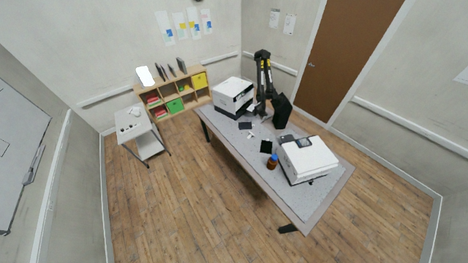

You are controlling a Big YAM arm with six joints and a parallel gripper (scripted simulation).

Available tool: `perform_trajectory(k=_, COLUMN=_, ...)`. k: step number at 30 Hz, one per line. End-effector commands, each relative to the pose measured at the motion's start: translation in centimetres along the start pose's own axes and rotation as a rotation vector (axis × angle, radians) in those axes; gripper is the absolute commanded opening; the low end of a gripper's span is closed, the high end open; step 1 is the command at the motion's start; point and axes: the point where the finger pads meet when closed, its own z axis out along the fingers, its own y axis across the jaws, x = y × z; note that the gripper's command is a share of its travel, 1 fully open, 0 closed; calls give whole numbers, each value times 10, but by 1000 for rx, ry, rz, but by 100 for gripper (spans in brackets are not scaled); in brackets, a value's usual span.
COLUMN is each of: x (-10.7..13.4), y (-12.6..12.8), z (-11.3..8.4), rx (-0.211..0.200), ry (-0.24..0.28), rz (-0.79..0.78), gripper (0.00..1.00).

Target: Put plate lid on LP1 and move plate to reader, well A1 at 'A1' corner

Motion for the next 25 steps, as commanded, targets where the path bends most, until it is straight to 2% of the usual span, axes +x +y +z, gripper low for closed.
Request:
perform_trajectory(k=1, x=-2, y=14, z=-10, rx=-15, ry=-30, rz=-113, gripper=0)
perform_trajectory(k=8, x=-1, y=8, z=-5, rx=-19, ry=-84, rz=-290, gripper=0)
perform_trajectory(k=25, x=-7, y=8, z=-6, rx=-17, ry=-90, rz=-284, gripper=0)
